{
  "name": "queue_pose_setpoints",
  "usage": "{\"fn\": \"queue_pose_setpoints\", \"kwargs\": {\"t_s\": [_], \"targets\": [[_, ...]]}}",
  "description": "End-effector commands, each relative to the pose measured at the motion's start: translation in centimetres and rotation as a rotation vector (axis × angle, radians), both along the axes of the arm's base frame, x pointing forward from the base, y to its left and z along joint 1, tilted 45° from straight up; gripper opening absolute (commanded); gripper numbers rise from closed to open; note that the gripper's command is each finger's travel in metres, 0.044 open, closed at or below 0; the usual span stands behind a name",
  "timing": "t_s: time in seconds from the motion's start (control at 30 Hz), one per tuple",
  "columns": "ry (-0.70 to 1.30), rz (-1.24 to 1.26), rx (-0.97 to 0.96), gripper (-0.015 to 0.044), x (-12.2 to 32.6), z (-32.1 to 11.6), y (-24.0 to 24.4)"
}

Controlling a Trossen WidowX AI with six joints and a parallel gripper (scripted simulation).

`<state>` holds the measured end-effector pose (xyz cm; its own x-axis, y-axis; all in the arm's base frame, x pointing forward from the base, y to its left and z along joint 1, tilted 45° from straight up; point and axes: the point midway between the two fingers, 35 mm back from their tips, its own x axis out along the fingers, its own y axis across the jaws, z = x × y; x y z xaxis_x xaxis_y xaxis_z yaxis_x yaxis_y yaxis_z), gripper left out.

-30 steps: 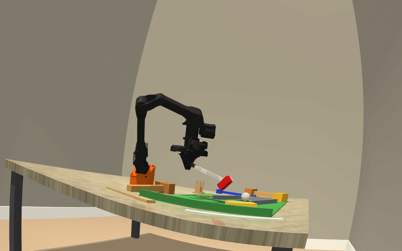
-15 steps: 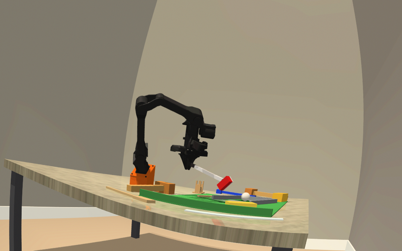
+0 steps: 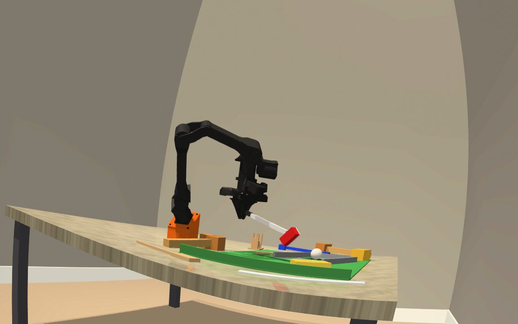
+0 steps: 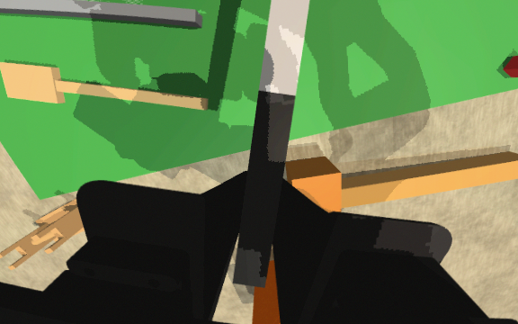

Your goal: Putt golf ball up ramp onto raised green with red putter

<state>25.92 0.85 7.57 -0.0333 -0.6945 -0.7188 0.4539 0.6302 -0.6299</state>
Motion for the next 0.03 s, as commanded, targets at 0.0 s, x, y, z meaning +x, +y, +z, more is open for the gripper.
{"fn": "queue_pose_setpoints", "kwargs": {"t_s": [0.0], "targets": [[-0.001,0.002,0.001,0.0000,0.04,-0.02,0.02]]}}
